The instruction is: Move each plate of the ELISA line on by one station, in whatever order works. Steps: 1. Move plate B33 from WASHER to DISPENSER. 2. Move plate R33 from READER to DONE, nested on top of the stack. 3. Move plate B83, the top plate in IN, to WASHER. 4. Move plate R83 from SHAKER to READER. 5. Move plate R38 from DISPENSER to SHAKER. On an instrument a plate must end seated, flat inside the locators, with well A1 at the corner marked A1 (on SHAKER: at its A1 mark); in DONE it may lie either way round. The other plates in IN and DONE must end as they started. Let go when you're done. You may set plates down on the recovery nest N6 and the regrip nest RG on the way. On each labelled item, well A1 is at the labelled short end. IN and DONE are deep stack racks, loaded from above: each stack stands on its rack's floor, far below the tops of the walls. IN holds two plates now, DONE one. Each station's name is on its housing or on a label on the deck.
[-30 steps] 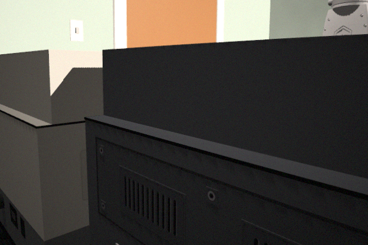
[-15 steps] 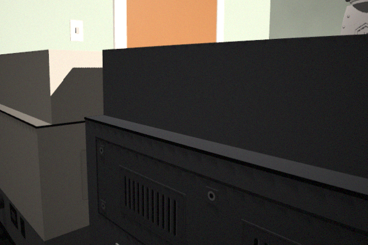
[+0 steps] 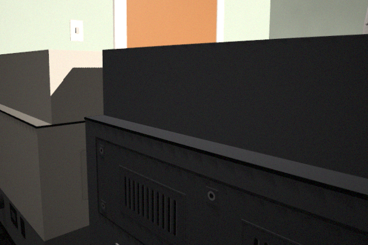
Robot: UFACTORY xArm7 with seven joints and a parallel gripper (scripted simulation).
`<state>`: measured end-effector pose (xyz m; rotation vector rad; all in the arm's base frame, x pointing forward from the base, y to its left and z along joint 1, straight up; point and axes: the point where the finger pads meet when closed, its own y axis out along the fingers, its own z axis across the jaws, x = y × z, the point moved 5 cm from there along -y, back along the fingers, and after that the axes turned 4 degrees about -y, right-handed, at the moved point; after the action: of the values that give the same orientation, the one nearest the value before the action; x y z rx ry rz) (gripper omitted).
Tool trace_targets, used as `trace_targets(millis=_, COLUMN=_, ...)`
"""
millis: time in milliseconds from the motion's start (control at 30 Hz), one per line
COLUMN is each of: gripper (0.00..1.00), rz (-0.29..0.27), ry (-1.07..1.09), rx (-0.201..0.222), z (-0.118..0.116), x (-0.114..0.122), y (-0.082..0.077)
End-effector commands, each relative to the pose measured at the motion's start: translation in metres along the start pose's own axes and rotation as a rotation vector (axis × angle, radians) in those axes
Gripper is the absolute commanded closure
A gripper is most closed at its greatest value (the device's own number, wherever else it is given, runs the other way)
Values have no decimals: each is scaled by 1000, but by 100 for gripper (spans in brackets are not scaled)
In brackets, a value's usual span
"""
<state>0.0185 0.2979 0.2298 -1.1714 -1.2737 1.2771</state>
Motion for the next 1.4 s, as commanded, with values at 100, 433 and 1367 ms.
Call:
trace_targets(millis=100, gripper=100, rz=-3, ry=-1, rx=-1, z=10, x=6, y=-1)
trace_targets(millis=433, gripper=100, rz=-3, ry=-1, rx=-1, z=10, x=6, y=-1)
trace_targets(millis=1367, gripper=100, rz=-3, ry=-1, rx=0, z=10, x=6, y=24)
